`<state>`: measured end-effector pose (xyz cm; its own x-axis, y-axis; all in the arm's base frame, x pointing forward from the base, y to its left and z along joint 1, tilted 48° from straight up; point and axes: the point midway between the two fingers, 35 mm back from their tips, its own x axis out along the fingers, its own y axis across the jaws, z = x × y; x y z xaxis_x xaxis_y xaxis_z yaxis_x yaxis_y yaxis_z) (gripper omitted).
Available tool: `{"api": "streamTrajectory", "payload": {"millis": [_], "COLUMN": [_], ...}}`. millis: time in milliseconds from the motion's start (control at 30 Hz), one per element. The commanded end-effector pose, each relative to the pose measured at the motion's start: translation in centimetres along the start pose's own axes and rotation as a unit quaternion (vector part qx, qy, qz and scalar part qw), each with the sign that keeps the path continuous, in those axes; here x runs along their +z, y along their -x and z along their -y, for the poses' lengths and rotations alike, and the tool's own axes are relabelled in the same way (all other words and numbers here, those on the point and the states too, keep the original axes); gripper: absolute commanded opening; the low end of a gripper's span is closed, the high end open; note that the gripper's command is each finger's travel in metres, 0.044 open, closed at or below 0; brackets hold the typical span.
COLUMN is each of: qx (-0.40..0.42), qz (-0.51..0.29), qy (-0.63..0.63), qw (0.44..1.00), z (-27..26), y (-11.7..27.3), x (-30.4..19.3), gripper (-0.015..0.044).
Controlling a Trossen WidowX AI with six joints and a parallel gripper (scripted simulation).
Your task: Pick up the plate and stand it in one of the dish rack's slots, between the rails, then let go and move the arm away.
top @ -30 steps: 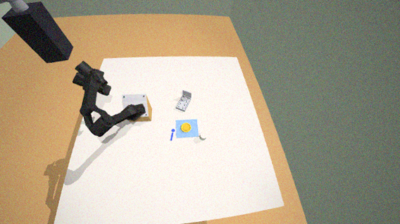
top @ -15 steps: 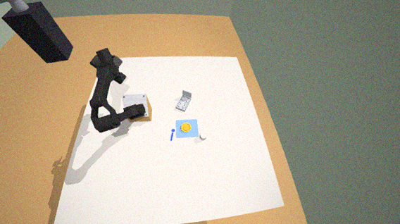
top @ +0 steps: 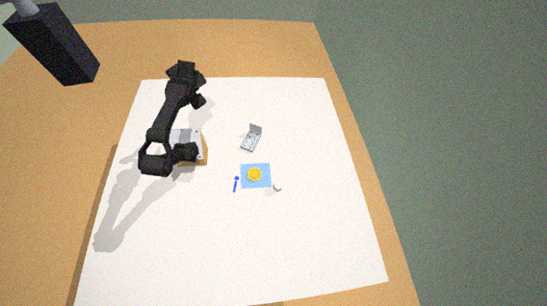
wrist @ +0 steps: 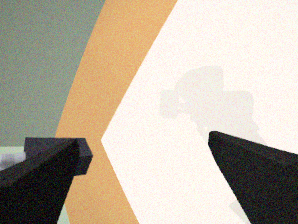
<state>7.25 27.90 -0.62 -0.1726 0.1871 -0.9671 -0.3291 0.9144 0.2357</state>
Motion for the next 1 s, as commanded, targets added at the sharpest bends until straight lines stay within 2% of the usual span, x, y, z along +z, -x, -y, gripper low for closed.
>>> {"api": "streamTrajectory", "payload": {"millis": [0,233,400,600,967], "qx": [-0.042,-0.119,-0.164,-0.205,-0.348], "qz": [0.042,0.094,0.111,0.117,0.086], "qy": [-0.037,-0.093,-0.136,-0.167,-0.224], "qw": [0.998,0.984,0.971,0.957,0.906], "z": [3.6,10.5,15.7,20.0,32.1], "y": [1.2,3.7,5.6,7.2,12.7], "x": [3.9,8.7,10.5,11.2,10.0], "gripper": [0.0400,0.0400,0.0400,0.0400,0.0400]}}
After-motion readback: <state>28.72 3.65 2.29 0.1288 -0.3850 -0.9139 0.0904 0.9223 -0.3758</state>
